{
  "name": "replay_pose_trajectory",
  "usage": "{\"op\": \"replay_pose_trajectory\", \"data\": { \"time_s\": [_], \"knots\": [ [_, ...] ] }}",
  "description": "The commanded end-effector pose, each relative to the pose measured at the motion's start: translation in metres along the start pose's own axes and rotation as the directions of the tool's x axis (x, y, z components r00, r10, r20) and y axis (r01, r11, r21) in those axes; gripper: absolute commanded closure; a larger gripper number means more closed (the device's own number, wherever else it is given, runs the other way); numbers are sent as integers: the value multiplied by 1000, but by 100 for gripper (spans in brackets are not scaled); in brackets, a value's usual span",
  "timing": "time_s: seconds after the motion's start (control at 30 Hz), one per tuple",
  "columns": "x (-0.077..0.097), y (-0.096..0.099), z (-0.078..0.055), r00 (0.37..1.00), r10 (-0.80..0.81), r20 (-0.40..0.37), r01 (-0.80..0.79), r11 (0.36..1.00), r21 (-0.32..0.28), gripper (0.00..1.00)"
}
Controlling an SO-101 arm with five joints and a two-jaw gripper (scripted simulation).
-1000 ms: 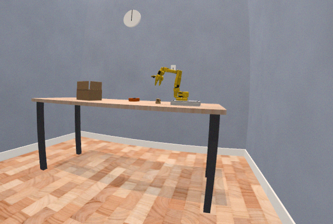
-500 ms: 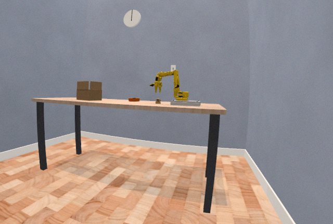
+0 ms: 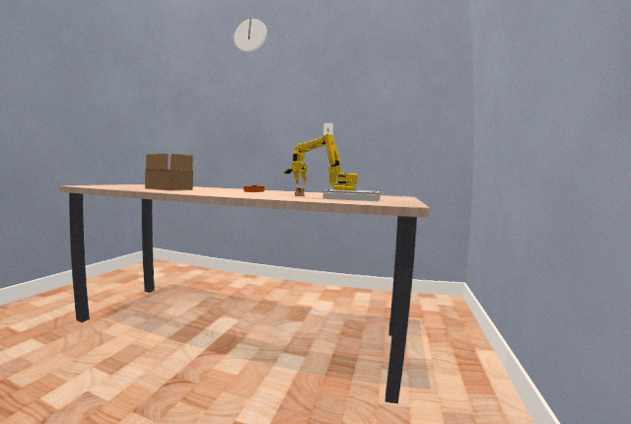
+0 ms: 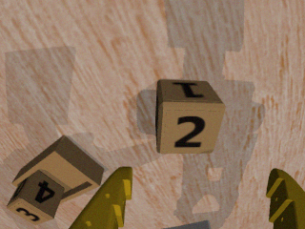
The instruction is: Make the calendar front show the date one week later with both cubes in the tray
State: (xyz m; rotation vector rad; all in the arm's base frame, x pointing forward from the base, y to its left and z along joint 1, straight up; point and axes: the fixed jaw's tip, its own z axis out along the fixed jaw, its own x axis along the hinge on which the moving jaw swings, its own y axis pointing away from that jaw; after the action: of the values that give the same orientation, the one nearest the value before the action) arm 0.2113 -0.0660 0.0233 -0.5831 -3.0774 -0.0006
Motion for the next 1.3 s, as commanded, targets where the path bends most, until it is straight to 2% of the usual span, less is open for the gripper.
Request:
{"op": "replay_pose_trajectory", "data": {
  "time_s": [0.0, 0.7, 1.0, 1.27],
  "knots": [
    [-2, 3, 3, 1000, 6, -2, -6, 1000, -1, 65],
    [-2, 3, 5, 1000, 6, -2, -6, 1000, -1, 65],
    [-2, 3, 11, 1000, 6, -2, -6, 1000, -1, 65],
    [-2, 3, 24, 1000, 6, -2, -6, 1000, -1, 65]
  ]
}}
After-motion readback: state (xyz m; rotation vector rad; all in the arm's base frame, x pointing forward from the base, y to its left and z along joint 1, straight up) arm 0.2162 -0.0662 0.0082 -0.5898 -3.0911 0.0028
